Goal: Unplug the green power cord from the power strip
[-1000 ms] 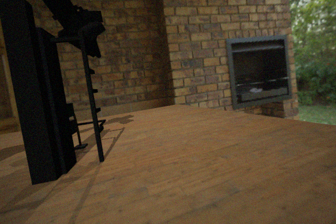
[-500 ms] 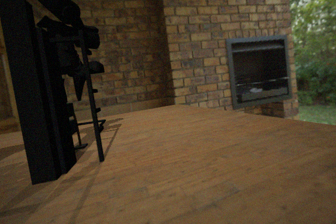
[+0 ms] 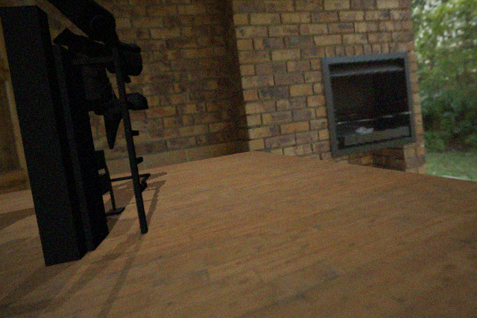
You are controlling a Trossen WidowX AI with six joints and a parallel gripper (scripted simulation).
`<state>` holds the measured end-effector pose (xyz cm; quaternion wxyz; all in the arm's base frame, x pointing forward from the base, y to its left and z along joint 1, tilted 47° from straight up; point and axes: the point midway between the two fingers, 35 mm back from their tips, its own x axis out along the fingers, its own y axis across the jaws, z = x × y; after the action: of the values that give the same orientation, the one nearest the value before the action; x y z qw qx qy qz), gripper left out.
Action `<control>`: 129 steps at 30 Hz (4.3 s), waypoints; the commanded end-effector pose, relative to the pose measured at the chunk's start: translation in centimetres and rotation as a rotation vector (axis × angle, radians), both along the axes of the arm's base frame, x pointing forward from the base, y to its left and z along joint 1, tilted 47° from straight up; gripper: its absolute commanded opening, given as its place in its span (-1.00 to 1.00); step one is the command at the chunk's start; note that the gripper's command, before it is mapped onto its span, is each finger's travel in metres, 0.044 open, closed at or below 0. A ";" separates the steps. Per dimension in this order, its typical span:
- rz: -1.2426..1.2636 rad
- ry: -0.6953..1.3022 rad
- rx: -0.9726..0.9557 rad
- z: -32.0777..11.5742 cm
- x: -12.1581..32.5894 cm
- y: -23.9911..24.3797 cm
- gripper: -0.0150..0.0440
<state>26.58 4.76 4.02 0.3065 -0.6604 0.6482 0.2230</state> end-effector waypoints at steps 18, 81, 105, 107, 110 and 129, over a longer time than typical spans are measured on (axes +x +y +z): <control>0.003 -0.004 -0.003 2.6 -0.4 -2.4 0.05; 0.003 -0.004 0.003 -1.6 0.2 1.1 -0.49; 0.003 -0.005 -0.001 -0.5 0.1 0.6 0.05; 0.003 -0.005 -0.001 -0.5 0.1 0.6 0.05; 0.003 -0.005 -0.001 -0.3 0.0 0.4 0.05; 0.003 -0.005 -0.002 0.9 -0.2 -1.0 0.05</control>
<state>26.39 3.96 4.78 0.3061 -0.6603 0.6486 0.2226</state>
